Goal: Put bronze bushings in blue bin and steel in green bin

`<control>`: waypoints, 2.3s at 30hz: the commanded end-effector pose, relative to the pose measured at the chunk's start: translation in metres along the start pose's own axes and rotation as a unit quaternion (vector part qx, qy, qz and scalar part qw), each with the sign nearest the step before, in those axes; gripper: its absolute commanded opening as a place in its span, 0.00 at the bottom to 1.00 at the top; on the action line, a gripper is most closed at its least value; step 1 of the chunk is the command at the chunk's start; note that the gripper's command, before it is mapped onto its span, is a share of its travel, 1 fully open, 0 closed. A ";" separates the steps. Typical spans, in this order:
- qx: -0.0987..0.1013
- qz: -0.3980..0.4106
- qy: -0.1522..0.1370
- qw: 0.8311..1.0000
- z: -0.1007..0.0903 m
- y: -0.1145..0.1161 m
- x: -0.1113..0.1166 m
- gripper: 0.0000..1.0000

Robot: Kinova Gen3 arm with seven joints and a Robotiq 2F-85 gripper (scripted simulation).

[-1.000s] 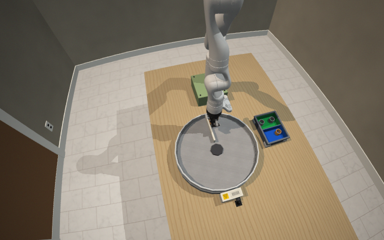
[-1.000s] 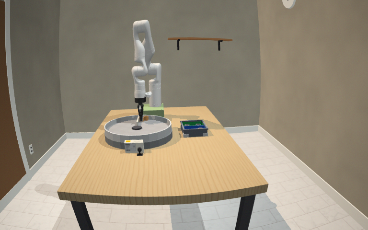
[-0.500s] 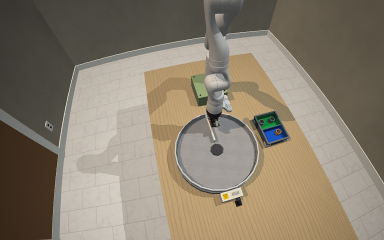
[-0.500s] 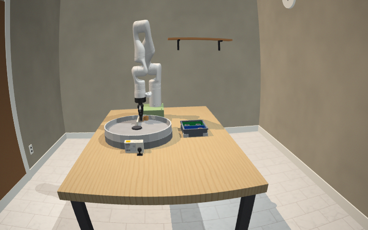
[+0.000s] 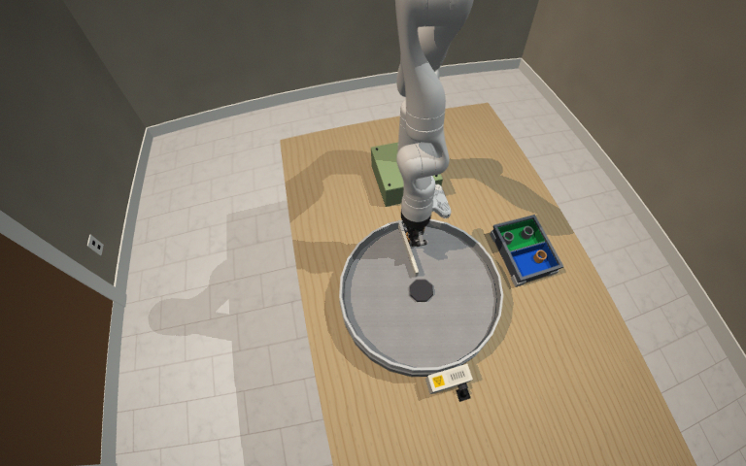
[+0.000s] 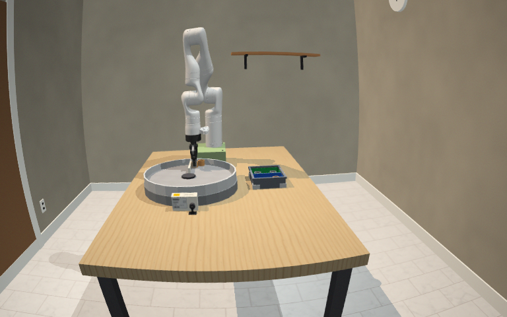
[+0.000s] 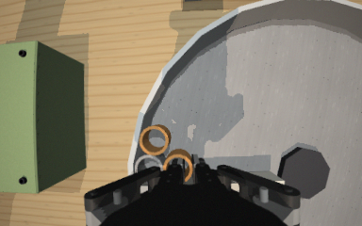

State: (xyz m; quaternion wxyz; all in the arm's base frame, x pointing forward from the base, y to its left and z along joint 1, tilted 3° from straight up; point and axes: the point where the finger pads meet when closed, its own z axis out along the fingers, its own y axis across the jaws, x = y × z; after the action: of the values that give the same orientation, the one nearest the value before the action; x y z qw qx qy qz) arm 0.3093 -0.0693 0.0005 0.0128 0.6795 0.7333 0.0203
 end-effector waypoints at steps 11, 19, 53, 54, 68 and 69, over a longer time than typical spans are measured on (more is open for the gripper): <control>-0.001 0.000 0.000 1.000 0.000 0.000 0.000 0.00; -0.001 0.000 0.000 1.000 0.000 0.000 0.000 0.00; 0.000 0.000 0.000 1.000 -0.007 0.000 0.000 0.00; 0.000 0.000 0.000 1.000 -0.007 0.000 0.000 0.00; 0.000 0.000 0.000 1.000 -0.012 0.000 0.000 0.00; 0.000 0.000 0.000 1.000 -0.012 0.000 0.000 0.00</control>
State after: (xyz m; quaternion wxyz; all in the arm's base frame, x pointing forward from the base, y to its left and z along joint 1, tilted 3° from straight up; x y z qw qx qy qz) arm 0.3088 -0.0689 0.0117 0.0117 0.6789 0.7338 0.0198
